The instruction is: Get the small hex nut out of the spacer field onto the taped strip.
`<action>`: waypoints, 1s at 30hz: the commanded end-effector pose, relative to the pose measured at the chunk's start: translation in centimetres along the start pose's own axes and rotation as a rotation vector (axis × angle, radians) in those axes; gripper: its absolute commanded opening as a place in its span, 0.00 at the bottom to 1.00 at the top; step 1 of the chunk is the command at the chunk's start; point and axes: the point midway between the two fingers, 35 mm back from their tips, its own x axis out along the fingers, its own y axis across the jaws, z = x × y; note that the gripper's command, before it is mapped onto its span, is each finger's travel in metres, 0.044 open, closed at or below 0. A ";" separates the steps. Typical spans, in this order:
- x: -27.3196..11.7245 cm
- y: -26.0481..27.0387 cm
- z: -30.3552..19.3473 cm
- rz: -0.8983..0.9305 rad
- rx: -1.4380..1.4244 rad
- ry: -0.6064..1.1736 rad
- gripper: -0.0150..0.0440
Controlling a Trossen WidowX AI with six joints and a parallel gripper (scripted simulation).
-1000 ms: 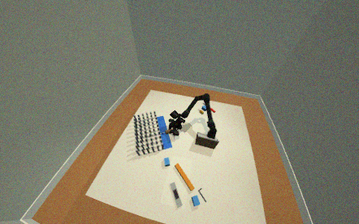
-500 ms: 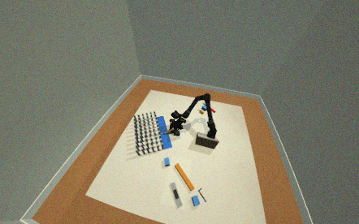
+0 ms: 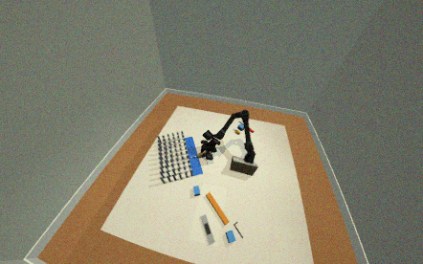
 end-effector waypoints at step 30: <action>-1.2 -0.2 1.8 -0.005 -0.006 0.007 0.25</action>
